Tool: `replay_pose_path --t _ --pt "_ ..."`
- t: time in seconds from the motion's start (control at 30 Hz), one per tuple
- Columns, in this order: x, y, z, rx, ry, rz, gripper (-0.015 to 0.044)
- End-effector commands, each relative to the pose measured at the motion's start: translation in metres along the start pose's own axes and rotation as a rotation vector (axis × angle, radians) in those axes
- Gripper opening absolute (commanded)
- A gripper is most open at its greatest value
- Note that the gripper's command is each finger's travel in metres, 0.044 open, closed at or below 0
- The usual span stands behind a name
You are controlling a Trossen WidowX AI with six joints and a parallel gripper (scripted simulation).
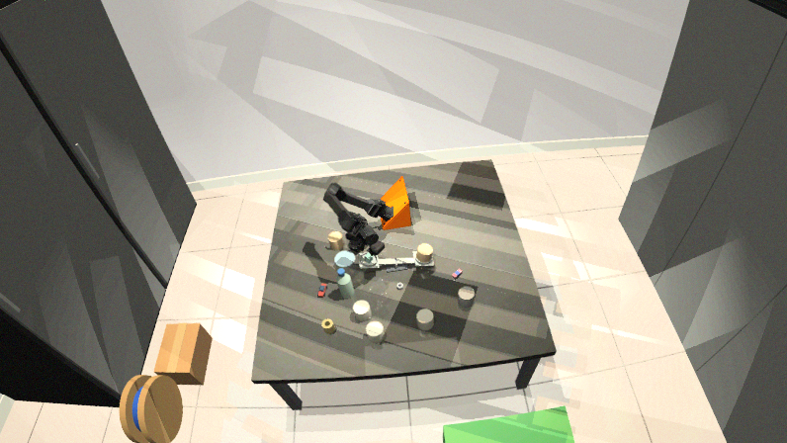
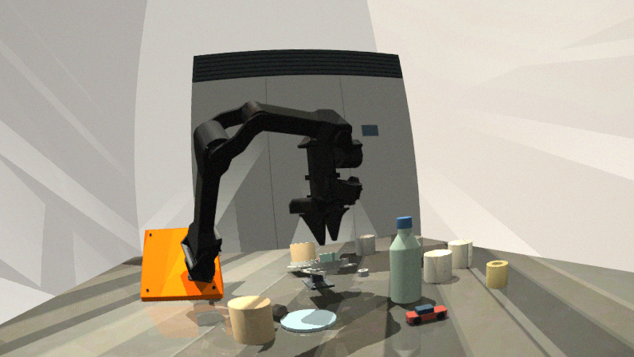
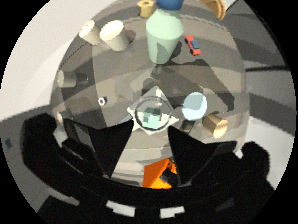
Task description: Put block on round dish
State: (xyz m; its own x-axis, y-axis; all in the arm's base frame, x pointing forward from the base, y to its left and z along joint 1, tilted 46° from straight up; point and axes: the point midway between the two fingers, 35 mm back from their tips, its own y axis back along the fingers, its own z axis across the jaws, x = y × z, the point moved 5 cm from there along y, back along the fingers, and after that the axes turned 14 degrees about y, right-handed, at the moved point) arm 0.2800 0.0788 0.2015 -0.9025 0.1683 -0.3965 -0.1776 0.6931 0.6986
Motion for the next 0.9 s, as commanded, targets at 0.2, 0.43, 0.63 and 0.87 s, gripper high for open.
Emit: replay_pose_path --t 0.2,0.43,0.63,0.87 --pt "0.001 -0.016 0.000 0.009 0.009 0.000 0.0260" --pt "0.001 -0.027 0.000 0.008 0.009 0.000 0.0260" --pt "0.001 -0.037 0.000 0.009 0.009 -0.001 0.0260" --pt "0.001 -0.044 -0.001 0.010 0.009 -0.001 0.0234"
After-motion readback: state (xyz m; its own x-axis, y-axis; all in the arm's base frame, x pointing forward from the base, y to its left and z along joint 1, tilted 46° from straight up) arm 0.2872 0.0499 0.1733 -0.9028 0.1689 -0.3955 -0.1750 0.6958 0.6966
